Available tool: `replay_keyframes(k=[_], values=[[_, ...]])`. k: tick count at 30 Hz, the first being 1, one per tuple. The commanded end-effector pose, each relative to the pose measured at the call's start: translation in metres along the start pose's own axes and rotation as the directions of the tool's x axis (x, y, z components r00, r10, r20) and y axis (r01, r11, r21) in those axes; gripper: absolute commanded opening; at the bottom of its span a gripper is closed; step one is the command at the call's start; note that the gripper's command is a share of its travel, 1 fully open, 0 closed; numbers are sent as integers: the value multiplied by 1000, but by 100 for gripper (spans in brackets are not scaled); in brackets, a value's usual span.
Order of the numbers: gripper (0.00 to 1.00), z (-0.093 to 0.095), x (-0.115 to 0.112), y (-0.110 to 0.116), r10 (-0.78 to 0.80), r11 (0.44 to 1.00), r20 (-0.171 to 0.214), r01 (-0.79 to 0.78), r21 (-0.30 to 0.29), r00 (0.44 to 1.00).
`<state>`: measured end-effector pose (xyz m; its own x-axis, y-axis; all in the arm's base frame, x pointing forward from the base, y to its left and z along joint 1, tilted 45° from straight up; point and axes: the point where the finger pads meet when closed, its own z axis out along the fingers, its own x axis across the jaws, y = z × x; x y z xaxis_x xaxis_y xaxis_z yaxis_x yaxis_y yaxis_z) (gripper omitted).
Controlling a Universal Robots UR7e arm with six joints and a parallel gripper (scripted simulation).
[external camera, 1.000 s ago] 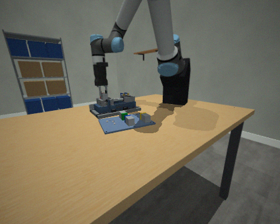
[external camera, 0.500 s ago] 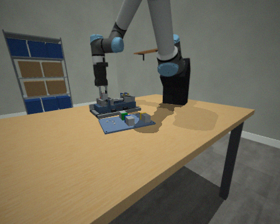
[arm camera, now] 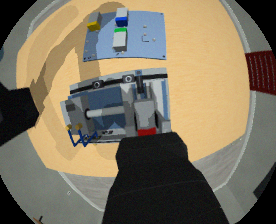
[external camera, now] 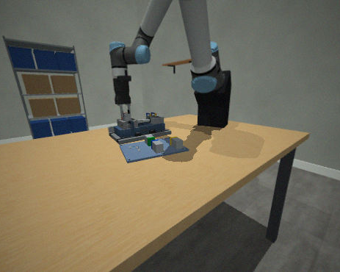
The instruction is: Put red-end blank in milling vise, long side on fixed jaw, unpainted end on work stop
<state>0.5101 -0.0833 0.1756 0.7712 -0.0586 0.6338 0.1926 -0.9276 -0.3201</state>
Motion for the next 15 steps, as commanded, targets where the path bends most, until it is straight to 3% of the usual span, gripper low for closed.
replay_keyframes(k=[1, 15], values=[[0, 1, 0, -1, -1, 1000, 1, 1, 1, 1000], [0, 1, 0, -1, -1, 1000, 1, 1, 1, 1000]])
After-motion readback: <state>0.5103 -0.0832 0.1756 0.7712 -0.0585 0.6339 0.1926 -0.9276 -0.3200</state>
